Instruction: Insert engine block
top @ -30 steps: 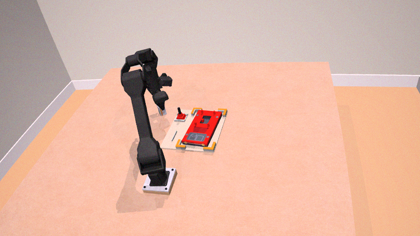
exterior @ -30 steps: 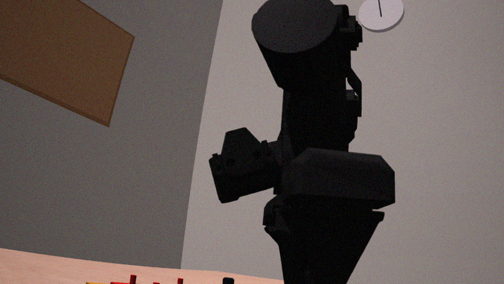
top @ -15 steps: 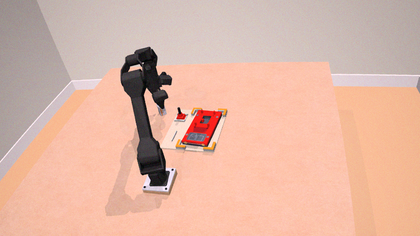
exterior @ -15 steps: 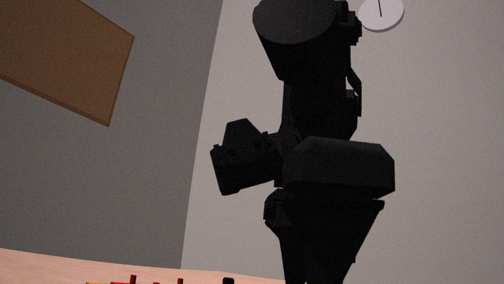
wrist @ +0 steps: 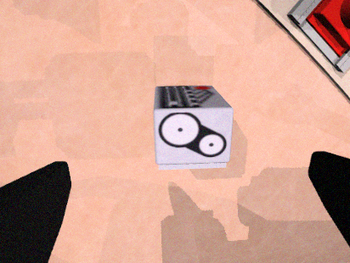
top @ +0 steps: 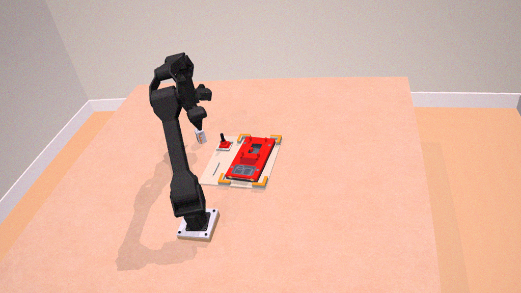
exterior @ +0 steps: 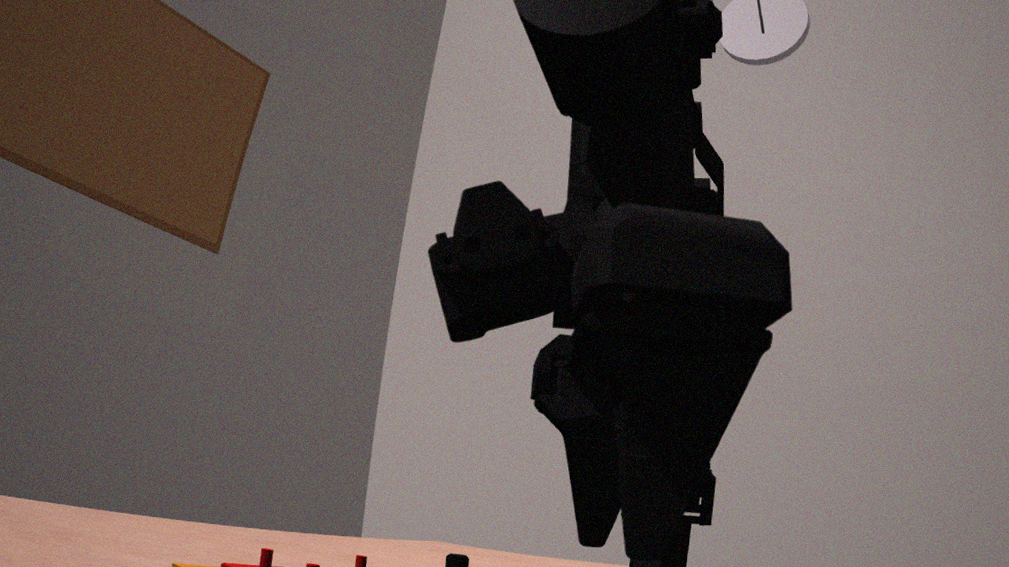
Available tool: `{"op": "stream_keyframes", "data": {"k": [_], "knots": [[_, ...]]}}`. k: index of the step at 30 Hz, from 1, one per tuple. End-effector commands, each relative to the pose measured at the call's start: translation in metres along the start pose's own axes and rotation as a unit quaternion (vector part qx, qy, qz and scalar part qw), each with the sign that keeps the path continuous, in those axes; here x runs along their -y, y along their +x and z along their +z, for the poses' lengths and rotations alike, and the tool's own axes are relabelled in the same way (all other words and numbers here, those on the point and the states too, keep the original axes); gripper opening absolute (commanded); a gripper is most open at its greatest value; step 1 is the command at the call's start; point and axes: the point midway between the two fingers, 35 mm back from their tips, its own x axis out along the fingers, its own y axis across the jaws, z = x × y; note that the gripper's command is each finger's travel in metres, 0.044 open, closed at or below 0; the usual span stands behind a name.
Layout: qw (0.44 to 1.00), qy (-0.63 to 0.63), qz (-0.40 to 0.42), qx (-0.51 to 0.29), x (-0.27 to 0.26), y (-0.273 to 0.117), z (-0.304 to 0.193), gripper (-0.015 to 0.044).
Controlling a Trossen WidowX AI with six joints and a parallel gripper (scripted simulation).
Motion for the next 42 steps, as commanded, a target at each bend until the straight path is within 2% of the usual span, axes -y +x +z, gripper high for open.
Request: {"op": "stream_keyframes", "data": {"k": [1,37,42], "knots": [[1.0,-0.001,-0.007,-0.001,0.002,0.009,0.0,0.044],[1.0,-0.001,-0.007,-0.001,0.003,0.064,-0.001,0.044],[1.0,-0.001,-0.007,-0.001,0.003,0.064,-0.001,0.0309]]}}
